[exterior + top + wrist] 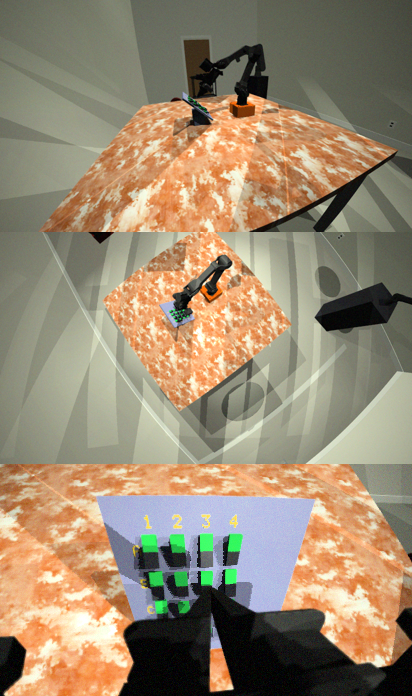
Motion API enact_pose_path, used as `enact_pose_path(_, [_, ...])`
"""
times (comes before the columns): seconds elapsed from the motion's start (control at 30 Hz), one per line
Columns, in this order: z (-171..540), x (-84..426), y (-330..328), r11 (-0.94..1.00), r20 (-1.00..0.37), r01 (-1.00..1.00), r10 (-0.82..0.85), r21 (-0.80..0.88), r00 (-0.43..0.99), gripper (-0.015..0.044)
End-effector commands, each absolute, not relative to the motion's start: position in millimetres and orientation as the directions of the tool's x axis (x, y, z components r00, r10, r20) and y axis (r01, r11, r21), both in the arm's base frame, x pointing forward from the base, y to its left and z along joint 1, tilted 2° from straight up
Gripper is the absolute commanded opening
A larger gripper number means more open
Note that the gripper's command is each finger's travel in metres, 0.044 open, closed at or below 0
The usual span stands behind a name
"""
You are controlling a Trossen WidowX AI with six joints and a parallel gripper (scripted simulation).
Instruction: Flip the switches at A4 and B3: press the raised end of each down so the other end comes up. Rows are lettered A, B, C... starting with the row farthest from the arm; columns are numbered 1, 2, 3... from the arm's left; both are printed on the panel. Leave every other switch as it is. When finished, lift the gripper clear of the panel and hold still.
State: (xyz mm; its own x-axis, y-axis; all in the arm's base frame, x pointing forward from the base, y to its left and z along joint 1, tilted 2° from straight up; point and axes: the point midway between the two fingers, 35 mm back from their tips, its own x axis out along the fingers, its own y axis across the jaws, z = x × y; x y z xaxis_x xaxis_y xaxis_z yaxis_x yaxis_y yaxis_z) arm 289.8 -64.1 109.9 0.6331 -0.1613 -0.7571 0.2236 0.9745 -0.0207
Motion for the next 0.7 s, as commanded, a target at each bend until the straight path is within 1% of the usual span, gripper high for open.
enact_pose_path(0.0, [106.5, 291.9, -65.0, 0.973, -0.757, 0.229, -0.164, -0.020, 0.633, 0.0000])
enact_pose_path(0.67, [88.9, 307.6, -69.1, 0.973, -0.756, 0.229, -0.164, -0.020, 0.633, 0.0000])
